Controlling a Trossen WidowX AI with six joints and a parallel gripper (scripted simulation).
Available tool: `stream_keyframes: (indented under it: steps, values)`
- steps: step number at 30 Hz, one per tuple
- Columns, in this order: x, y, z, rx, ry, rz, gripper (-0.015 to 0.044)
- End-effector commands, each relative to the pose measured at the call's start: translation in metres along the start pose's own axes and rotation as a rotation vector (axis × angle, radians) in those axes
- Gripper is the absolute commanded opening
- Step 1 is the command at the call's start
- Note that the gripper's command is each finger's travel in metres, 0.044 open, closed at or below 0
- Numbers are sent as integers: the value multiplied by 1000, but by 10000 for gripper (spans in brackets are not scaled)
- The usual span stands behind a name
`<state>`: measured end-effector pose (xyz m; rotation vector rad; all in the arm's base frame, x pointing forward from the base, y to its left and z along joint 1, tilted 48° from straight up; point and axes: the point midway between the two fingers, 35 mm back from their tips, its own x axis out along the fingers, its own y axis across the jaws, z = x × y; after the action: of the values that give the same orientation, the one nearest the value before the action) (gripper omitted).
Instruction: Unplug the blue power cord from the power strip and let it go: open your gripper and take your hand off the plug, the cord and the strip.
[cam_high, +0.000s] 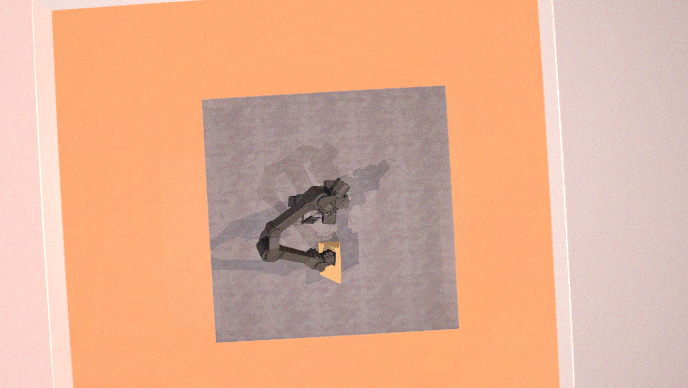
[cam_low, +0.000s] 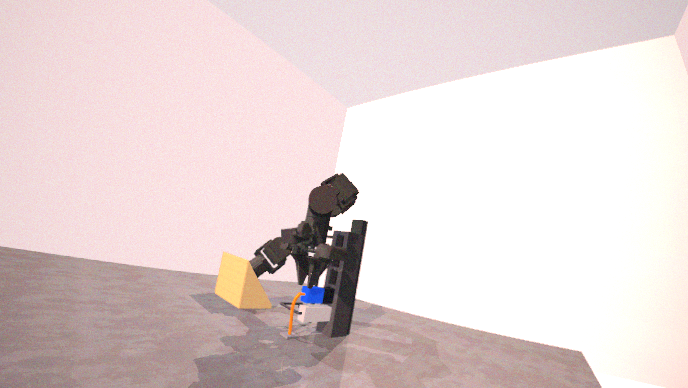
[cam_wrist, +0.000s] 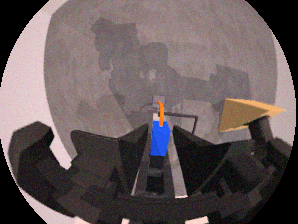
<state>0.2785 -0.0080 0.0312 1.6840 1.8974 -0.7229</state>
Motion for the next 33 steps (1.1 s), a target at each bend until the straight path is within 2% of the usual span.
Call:
stream_keyframes:
  steps: [1,25,29,33]
  values:
    - [1,-1,-8,5,7,-1,160]
    - [13,-2,-18,4,8,-1,160]
    - [11,-1,-17,-2,1,-1,55]
    - [11,-1,-17,-2,1,-1,28]
